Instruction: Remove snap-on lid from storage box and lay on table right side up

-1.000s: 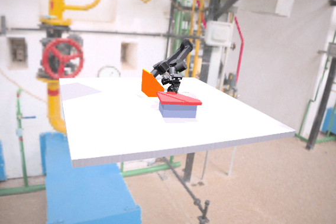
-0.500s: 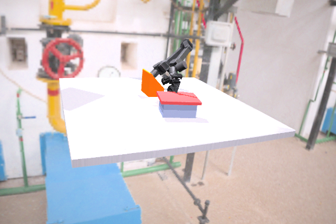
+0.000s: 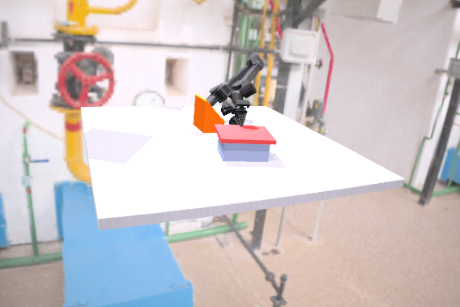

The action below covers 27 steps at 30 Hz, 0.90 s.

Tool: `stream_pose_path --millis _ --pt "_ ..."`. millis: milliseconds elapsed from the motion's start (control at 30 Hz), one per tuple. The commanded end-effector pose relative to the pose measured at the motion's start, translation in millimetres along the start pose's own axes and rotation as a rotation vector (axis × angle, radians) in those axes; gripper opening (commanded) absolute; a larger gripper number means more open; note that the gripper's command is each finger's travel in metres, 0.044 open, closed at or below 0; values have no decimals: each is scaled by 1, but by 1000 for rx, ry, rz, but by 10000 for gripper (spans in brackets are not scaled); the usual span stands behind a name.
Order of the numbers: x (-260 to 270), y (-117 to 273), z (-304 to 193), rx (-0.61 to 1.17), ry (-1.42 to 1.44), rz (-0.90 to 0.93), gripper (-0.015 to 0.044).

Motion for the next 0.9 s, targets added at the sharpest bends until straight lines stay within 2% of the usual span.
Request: stream_pose_path --millis 0,867 --pt "3 3 0 2 1 7 0" --pt "7 6 -1 2 1 7 0"
Point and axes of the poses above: the point midway between the two fingers, 35 mm back from their tips, its own y axis back along the fingers, its own x axis across the jaws, z = x × y, the point moved 2 cm from there along y, back along the fingers, and after that the axes turned 8 degrees about -y, right-handed, at the moved point
